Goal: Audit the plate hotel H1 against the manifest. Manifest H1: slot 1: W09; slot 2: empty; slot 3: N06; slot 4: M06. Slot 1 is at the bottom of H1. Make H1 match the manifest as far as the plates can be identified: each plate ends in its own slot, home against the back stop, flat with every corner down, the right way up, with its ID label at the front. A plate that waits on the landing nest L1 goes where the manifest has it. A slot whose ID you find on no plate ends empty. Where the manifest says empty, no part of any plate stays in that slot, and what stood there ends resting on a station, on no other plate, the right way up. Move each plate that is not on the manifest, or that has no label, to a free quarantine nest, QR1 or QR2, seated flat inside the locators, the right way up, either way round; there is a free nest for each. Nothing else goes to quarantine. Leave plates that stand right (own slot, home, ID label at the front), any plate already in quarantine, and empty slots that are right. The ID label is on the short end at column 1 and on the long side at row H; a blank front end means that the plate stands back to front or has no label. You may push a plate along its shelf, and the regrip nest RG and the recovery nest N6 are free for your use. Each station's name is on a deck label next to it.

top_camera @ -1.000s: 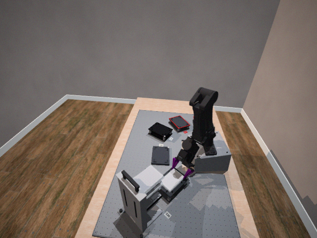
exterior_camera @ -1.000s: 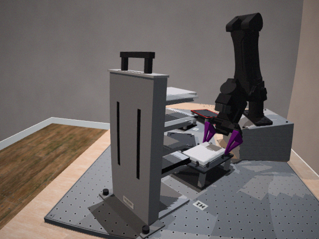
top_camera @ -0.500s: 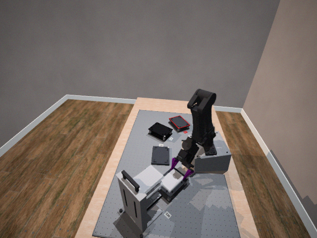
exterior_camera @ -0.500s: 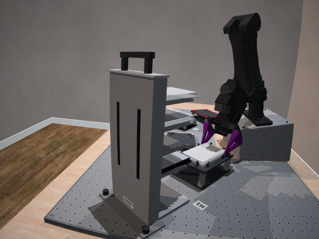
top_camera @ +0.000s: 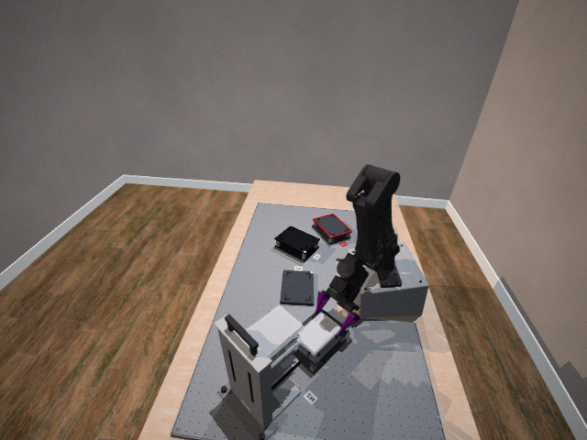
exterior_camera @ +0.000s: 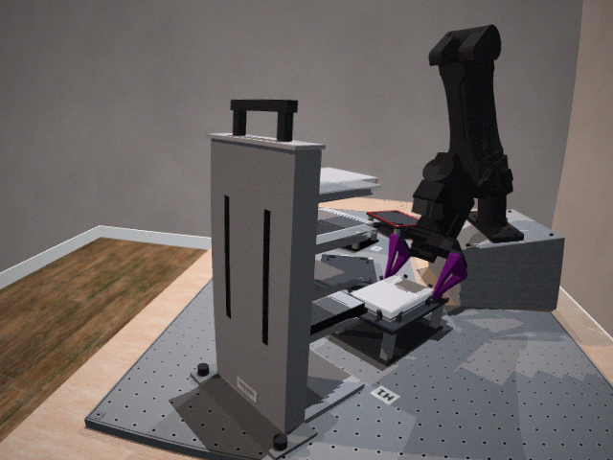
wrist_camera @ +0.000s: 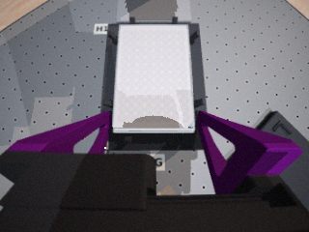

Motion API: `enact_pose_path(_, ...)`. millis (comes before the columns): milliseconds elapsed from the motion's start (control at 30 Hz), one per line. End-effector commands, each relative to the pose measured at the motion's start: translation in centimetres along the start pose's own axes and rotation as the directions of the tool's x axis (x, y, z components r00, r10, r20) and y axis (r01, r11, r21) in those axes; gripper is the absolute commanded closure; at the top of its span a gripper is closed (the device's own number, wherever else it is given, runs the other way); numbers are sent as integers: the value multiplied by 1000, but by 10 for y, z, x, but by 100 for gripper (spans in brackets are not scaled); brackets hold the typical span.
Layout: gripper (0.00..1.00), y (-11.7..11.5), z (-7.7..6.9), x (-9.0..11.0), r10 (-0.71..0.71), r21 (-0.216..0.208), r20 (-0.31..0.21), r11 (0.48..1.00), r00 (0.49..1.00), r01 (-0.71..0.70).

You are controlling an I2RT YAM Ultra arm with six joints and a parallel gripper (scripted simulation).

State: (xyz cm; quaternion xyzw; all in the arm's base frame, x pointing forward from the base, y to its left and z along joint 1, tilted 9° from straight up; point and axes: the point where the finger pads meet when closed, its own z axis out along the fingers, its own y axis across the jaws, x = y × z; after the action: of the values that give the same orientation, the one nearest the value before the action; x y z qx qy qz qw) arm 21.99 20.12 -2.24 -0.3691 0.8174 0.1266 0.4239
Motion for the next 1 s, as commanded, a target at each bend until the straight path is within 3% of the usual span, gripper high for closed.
enact_pose_path(0,0,0,0,0,-2,0,0,1000,1000,2)
enact_pose_path(267,0,0,0,0,-2,0,0,1000,1000,2)
enact_pose_path(967,0,0,-24,-21,-2,0,1,1000,1000,2)
